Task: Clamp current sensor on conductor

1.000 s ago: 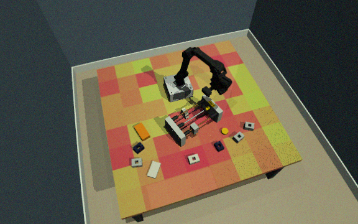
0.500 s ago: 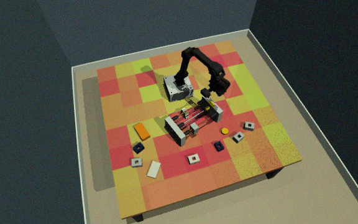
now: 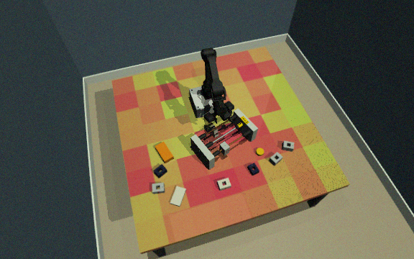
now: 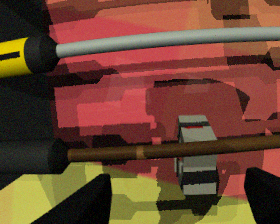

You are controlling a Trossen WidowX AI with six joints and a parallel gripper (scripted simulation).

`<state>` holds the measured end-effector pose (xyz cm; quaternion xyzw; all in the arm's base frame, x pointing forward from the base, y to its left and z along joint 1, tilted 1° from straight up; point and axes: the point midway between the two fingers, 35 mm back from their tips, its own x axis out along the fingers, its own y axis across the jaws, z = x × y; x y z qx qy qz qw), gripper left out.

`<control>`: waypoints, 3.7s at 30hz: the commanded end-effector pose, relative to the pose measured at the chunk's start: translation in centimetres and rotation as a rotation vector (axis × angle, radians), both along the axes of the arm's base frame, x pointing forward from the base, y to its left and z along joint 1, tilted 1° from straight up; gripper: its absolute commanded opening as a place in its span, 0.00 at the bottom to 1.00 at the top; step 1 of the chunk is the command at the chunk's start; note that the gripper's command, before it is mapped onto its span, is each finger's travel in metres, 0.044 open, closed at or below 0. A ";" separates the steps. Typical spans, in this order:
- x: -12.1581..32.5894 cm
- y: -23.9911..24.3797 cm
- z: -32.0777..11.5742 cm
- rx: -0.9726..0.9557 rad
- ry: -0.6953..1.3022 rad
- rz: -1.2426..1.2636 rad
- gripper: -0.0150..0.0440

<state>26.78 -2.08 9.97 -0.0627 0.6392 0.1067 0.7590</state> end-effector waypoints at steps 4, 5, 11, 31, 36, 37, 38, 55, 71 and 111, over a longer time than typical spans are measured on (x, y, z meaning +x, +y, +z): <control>-5.3 -4.6 -5.0 -0.018 -0.092 -0.015 0.73; -5.4 -4.7 -5.1 -0.019 -0.094 -0.015 0.73; -5.4 -4.7 -5.3 -0.019 -0.094 -0.015 0.73; -4.4 -4.6 -8.3 -0.019 -0.094 -0.015 0.73; -4.2 -4.5 -9.2 -0.019 -0.094 -0.015 0.73; -4.2 -4.5 -9.3 -0.019 -0.094 -0.015 0.73; -4.1 -4.5 -9.5 -0.019 -0.094 -0.015 0.73; -3.8 -4.4 -10.5 -0.022 -0.105 -0.012 0.69; -3.8 -4.4 -10.5 -0.022 -0.105 -0.012 0.51; -7.6 -5.5 -10.5 -0.024 -0.085 -0.020 0.73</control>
